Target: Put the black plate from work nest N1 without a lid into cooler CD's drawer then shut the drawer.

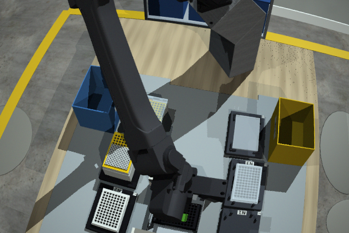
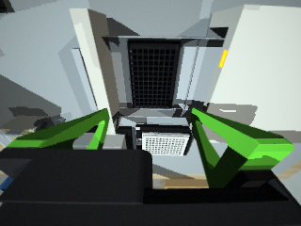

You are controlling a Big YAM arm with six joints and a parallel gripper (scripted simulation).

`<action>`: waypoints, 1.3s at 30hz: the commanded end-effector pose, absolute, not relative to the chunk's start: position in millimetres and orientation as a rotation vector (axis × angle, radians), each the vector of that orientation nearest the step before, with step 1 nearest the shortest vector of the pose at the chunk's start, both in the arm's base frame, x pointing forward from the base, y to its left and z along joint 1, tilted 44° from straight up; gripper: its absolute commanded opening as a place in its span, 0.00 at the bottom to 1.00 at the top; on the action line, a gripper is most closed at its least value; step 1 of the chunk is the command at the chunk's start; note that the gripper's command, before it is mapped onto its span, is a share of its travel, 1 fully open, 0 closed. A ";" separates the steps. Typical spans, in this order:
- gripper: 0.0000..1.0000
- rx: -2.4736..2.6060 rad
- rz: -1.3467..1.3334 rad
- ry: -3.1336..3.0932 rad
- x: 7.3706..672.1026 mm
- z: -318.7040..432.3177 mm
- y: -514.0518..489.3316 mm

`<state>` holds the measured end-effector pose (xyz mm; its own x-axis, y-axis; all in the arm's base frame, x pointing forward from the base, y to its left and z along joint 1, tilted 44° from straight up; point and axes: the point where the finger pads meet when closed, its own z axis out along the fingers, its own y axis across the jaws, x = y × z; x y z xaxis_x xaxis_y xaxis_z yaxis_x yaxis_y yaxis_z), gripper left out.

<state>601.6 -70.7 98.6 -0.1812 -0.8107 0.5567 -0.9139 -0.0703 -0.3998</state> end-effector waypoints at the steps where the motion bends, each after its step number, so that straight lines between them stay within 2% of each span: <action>1: 1.00 1.929 1.152 -2.064 604.5 132.2 -49.0; 39: 1.00 1.922 1.160 -2.074 606.0 133.2 -51.8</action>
